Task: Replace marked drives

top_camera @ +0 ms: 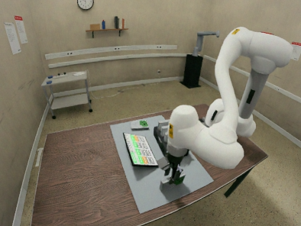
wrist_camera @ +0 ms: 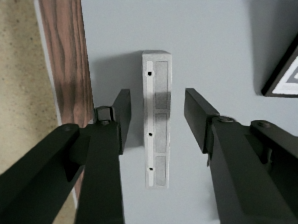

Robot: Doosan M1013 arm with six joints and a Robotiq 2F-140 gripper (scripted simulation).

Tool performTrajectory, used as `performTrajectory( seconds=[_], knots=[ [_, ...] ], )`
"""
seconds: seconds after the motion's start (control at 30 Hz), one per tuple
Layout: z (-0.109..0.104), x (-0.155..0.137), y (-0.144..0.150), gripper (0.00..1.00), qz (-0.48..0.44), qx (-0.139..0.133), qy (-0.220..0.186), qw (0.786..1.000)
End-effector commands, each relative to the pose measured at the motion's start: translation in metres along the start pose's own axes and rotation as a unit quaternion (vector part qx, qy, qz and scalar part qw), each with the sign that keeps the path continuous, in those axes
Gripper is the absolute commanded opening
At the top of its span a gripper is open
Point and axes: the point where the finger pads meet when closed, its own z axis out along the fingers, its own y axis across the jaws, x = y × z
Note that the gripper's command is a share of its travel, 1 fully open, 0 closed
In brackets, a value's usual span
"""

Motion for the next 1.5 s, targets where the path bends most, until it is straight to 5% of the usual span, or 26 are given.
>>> performTrajectory(
  seconds=[0.0, 0.87, 1.47],
  knots=[
    [0.005, 0.000, 0.000, 0.40, 0.000, 0.000, 0.001, 1.000],
    [0.048, 0.000, 0.000, 0.40, 0.000, 0.000, 0.001, 1.000],
    [0.056, 0.000, 0.000, 0.40, 0.000, 0.000, 0.001, 1.000]
  ],
)
